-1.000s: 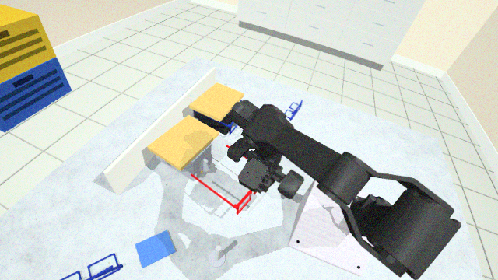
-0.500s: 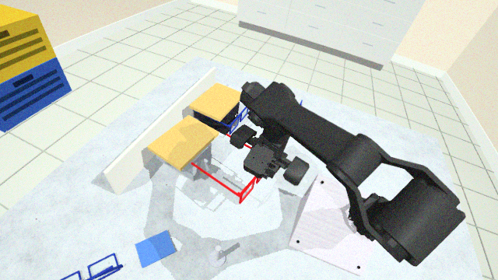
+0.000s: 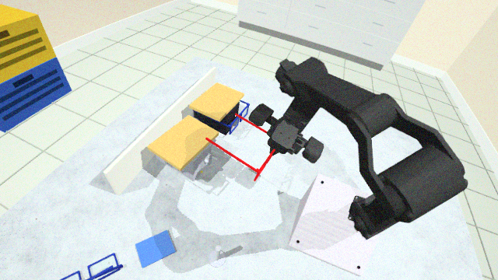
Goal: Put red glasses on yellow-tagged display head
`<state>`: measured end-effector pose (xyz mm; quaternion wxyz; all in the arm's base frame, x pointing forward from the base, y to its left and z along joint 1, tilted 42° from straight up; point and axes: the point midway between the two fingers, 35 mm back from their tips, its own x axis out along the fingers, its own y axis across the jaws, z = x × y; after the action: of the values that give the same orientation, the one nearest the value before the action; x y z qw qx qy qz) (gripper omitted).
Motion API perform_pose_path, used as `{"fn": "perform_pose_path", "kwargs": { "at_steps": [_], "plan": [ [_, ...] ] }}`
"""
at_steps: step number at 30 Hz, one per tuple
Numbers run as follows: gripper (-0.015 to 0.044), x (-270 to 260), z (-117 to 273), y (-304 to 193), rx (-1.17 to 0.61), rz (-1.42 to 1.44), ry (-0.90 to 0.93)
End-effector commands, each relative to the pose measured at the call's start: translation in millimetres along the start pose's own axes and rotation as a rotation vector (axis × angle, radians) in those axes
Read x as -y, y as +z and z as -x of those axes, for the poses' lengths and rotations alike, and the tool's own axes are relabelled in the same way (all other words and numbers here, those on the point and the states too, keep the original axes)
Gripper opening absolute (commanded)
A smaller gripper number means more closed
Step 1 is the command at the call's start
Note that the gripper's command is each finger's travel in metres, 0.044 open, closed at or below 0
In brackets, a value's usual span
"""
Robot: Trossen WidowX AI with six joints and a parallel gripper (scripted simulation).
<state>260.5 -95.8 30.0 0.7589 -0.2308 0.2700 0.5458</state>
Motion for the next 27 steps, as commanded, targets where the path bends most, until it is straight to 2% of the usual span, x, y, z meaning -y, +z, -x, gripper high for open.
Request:
{"fn": "perform_pose_path", "kwargs": {
  "at_steps": [1, 27],
  "plan": [
    [0.0000, -2, 11, -17, 0.028, 0.035, -0.065],
    [0.0000, -42, 66, -106, 0.039, 0.239, -0.467]
  ]
}}
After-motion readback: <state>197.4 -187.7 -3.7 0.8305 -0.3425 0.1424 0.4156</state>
